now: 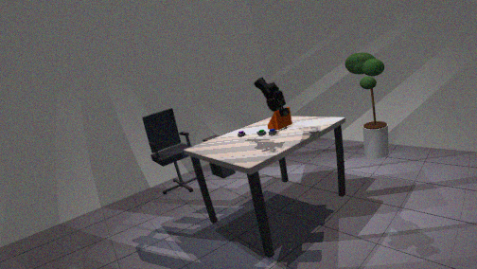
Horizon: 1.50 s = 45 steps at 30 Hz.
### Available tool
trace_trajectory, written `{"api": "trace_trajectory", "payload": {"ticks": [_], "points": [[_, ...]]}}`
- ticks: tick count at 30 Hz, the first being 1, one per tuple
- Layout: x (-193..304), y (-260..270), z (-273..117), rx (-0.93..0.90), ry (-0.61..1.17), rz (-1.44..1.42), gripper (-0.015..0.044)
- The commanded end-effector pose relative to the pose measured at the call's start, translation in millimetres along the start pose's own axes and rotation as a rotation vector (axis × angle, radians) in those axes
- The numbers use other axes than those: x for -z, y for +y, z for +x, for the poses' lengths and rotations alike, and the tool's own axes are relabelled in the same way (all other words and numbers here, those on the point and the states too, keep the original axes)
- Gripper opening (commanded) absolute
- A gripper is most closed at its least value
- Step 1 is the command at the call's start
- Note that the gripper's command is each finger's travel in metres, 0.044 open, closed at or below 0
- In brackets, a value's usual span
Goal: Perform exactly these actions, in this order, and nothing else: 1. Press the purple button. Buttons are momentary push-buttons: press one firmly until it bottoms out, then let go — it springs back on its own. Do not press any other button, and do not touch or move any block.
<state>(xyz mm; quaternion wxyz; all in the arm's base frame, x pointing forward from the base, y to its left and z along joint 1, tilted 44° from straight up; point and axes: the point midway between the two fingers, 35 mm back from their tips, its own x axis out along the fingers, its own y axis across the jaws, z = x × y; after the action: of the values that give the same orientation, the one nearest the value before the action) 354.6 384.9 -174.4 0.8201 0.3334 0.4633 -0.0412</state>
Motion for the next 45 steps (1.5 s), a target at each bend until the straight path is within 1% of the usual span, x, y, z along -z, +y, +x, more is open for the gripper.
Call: {"api": "trace_trajectory", "payload": {"ticks": [1, 3, 6, 8, 13, 18, 24, 30, 34, 36, 38, 45], "points": [[-2, 0, -1, 0.003, -0.003, -0.002, 0.04], [-21, 1, -5, 0.026, -0.025, -0.019, 0.04], [-83, -3, -24, 0.11, -0.09, -0.074, 0.04], [-108, -6, -34, 0.148, -0.113, -0.097, 0.04], [-188, -27, -75, 0.296, -0.171, -0.189, 0.04], [-263, -65, -134, 0.504, -0.18, -0.335, 0.04], [-328, -118, -218, 0.745, -0.113, -0.493, 0.04], [-364, -175, -315, 0.969, 0.04, -0.636, 0.04], [-372, -212, -385, 1.097, 0.189, -0.722, 0.04], [-372, -224, -409, 1.133, 0.247, -0.748, 0.04], [-371, -228, -417, 1.146, 0.268, -0.758, 0.04], [-371, -228, -417, 1.146, 0.269, -0.758, 0.04]]}}
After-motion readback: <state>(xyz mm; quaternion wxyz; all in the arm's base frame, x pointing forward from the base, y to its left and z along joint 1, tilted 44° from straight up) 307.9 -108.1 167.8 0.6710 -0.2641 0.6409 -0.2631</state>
